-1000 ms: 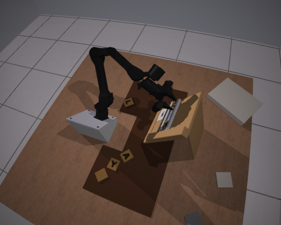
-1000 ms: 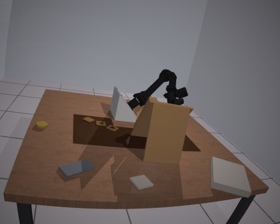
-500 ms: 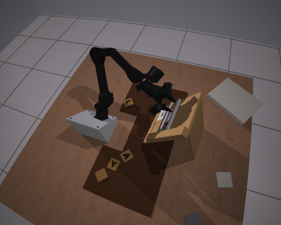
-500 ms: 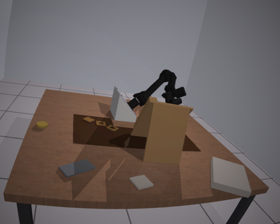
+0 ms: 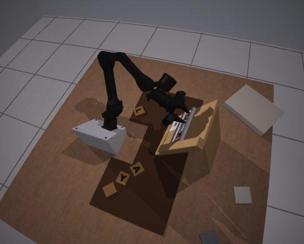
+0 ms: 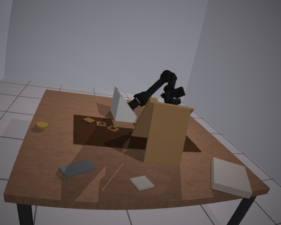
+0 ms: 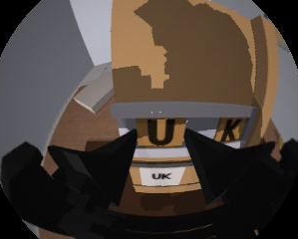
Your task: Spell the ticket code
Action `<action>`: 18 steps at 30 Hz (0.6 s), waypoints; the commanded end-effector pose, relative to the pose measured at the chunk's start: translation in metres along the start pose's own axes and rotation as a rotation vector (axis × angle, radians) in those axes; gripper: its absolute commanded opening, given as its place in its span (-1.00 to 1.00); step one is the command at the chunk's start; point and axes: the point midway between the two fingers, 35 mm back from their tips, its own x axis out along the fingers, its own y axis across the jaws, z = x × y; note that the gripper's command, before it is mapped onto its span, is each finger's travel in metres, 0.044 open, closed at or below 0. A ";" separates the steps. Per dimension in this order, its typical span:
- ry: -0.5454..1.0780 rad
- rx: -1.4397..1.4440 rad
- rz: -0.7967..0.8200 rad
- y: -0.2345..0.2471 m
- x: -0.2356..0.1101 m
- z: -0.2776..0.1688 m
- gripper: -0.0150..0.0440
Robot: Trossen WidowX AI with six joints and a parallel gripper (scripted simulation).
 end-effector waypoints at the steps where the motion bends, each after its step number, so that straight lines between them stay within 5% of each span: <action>1: 0.004 -0.004 0.000 -0.005 0.000 -0.001 -0.49; 18: 0.004 -0.004 -0.001 -0.017 0.000 -0.001 -0.49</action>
